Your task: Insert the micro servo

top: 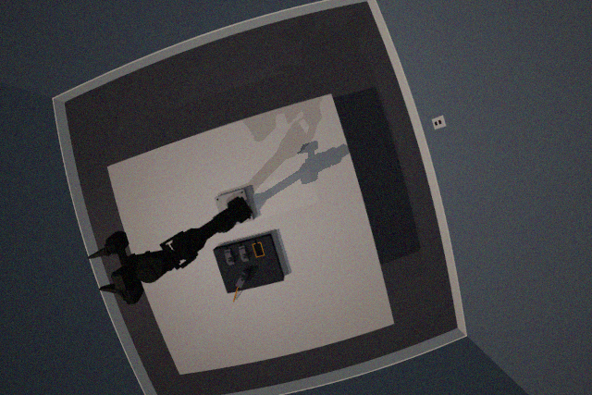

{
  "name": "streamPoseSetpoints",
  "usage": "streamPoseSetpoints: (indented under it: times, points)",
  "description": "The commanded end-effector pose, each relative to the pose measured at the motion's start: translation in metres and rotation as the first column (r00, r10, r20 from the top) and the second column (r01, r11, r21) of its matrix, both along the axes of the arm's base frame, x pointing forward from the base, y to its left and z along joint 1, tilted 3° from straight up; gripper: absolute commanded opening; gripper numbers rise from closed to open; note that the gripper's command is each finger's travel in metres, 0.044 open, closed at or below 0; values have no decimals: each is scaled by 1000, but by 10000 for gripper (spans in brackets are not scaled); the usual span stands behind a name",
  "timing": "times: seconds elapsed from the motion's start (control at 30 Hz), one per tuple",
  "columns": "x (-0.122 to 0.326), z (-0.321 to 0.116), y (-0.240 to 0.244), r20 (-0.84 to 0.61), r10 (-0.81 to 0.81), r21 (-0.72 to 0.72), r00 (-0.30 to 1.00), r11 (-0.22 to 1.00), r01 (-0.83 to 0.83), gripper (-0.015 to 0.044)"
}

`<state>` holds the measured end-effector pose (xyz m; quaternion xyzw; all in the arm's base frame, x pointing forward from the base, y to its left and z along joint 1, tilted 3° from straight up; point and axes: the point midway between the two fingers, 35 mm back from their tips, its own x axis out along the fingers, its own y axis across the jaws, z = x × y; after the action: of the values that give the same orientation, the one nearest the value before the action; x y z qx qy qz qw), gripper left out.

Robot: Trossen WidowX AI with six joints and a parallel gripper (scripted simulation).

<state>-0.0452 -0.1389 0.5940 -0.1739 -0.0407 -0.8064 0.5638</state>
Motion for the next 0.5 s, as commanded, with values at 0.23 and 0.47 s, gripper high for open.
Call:
streamPoseSetpoints:
  times: [0.23, 0.47]
  points:
    - [32, -31, -53, -179, 119, 207, 977, 975, -81, 440]
    - [50, -45, -72, -246, 189, 285, 951, 952, -116, 440]
